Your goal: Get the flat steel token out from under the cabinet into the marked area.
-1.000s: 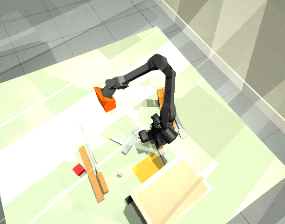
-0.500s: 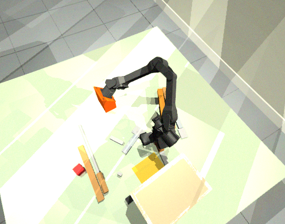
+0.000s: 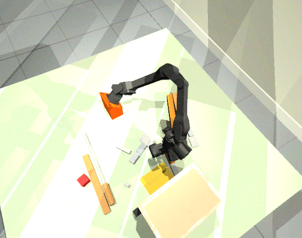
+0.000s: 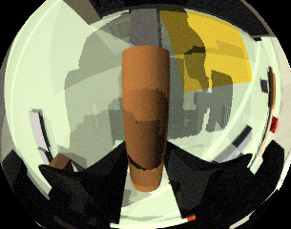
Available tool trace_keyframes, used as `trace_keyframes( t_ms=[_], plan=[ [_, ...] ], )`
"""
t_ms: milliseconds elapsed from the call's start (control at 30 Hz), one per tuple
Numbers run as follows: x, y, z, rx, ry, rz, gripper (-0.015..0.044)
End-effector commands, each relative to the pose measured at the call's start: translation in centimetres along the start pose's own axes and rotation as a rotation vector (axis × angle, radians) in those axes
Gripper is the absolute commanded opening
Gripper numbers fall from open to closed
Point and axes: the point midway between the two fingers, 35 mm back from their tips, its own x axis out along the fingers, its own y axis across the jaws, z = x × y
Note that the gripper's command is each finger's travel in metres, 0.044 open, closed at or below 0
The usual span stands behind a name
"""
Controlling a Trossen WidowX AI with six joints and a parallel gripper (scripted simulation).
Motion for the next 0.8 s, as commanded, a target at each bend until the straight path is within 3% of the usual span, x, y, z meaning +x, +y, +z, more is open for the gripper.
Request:
trace_keyframes(
  t_ms=[0, 767],
  plan=[
    [0.0, 0.0, 0.6, -0.004, -0.001, 0.001, 0.0000],
    [0.0, -0.1, 2.7, -0.005, -0.002, 0.001, 0.0000]
  ],
)
